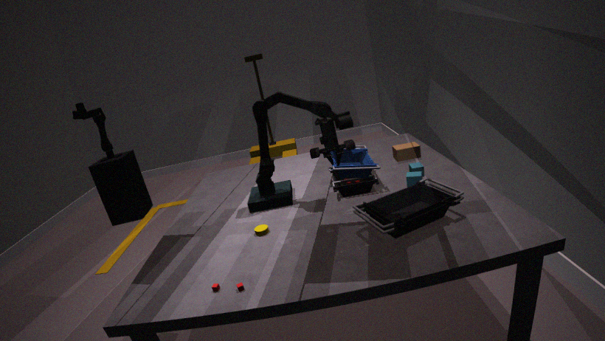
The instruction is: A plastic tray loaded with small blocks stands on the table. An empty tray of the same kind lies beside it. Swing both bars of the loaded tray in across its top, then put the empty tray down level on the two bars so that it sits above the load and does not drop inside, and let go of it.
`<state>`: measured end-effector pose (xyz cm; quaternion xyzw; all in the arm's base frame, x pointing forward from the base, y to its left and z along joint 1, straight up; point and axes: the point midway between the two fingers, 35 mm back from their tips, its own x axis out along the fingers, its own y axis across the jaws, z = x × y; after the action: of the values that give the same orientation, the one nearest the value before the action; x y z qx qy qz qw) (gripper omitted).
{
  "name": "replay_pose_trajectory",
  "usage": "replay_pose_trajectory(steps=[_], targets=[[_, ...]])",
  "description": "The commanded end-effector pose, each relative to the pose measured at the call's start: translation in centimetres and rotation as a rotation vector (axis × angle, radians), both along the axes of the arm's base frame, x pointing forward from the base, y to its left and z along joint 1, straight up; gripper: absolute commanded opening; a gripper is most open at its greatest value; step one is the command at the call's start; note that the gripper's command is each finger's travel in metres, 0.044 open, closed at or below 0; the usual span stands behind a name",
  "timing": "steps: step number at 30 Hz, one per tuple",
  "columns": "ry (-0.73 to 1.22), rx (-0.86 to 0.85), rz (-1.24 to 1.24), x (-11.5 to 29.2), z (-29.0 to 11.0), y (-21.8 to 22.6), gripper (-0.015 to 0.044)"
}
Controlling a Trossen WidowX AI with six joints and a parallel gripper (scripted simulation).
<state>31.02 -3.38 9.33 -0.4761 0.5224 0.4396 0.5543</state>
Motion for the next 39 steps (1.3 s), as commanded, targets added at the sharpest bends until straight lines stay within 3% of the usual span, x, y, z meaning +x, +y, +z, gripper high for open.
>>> replay_pose_trajectory(steps=[1, 25, 39], targets=[[0.035, 0.007, -0.003, -0.6, -0.8, 0.1, 0.0000], [0.001, 0.000, 0.000, 0.0, -0.1, 0.0, 0.0000], [0.036, 0.007, -0.003, -0.8, -1.6, 0.2, 0.0000]])
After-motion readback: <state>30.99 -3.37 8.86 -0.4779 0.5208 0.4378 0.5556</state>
